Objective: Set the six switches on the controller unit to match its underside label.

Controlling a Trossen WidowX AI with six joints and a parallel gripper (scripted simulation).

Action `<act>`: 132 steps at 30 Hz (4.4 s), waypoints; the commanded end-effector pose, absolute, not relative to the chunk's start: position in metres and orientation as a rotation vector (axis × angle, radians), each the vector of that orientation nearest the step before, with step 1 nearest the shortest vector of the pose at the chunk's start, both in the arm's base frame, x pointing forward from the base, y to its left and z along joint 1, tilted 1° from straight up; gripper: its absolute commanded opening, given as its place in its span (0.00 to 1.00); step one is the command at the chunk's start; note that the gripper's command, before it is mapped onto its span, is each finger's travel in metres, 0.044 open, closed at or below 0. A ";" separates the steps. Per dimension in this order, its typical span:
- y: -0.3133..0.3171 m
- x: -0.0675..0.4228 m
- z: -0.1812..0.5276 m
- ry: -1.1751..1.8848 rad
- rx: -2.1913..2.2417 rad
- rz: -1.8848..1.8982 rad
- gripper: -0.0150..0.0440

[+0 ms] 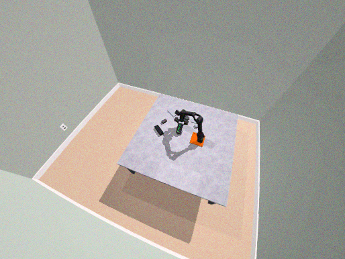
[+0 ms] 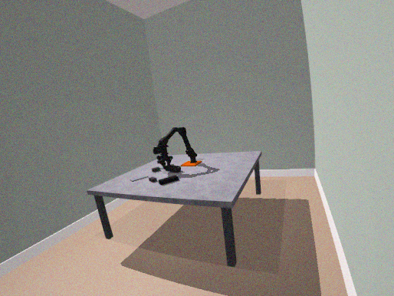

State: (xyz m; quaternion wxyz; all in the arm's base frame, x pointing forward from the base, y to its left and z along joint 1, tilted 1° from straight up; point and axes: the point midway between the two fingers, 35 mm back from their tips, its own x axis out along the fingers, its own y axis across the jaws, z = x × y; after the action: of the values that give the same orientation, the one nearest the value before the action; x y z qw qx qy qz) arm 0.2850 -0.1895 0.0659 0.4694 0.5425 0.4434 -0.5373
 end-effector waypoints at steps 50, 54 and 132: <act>-0.129 0.294 0.090 1.103 1.333 -1.315 1.00; -0.129 0.294 0.090 1.103 1.333 -1.315 1.00; -0.116 0.251 0.087 1.149 1.294 -1.276 0.56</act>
State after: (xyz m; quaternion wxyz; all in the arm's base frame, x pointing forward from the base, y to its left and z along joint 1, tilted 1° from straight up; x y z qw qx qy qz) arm 0.2659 -0.1218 0.1031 0.4744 0.5327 0.4607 -0.5281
